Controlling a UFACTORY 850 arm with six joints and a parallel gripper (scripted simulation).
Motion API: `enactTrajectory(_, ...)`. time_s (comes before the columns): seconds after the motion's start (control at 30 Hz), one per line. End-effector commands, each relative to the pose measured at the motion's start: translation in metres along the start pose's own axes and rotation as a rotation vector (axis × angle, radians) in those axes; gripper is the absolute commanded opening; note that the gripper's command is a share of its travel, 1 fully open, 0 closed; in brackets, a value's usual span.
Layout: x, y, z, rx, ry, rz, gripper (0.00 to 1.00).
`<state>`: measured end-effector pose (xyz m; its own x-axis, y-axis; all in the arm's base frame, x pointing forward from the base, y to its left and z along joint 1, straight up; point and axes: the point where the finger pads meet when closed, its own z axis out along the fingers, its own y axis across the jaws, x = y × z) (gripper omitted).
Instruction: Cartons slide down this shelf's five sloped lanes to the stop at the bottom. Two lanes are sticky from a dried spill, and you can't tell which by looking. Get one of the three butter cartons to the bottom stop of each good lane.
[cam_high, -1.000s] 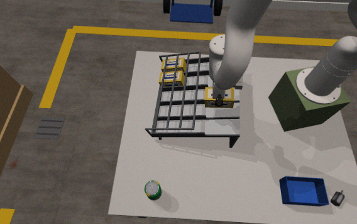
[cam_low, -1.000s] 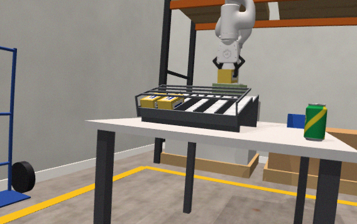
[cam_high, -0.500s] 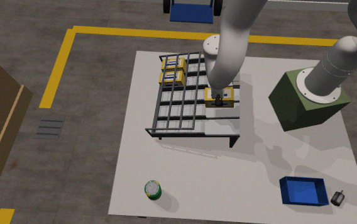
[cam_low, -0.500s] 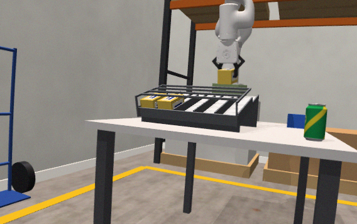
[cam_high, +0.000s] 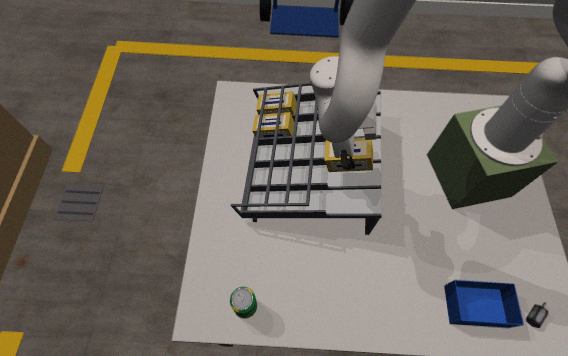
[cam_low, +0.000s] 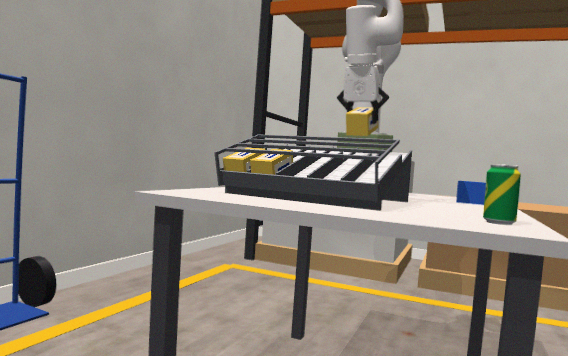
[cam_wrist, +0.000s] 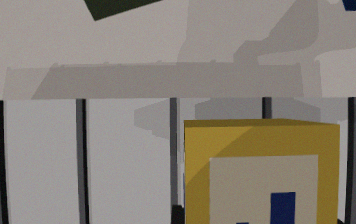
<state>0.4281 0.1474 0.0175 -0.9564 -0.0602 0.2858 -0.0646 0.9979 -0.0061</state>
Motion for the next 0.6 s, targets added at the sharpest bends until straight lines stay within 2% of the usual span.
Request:
enactTrajectory(0.0, -0.001, 0.000, 0.029, 0.000, -0.003, 0.000, 0.00)
enactTrajectory(0.5, -0.001, 0.000, 0.029, 0.000, -0.003, 0.000, 0.00)
enactTrajectory(0.53, 0.000, 0.000, 0.050, 0.000, -0.003, 0.000, 0.00)
enactTrajectory(0.57, 0.000, 0.000, 0.050, 0.000, -0.003, 0.000, 0.00)
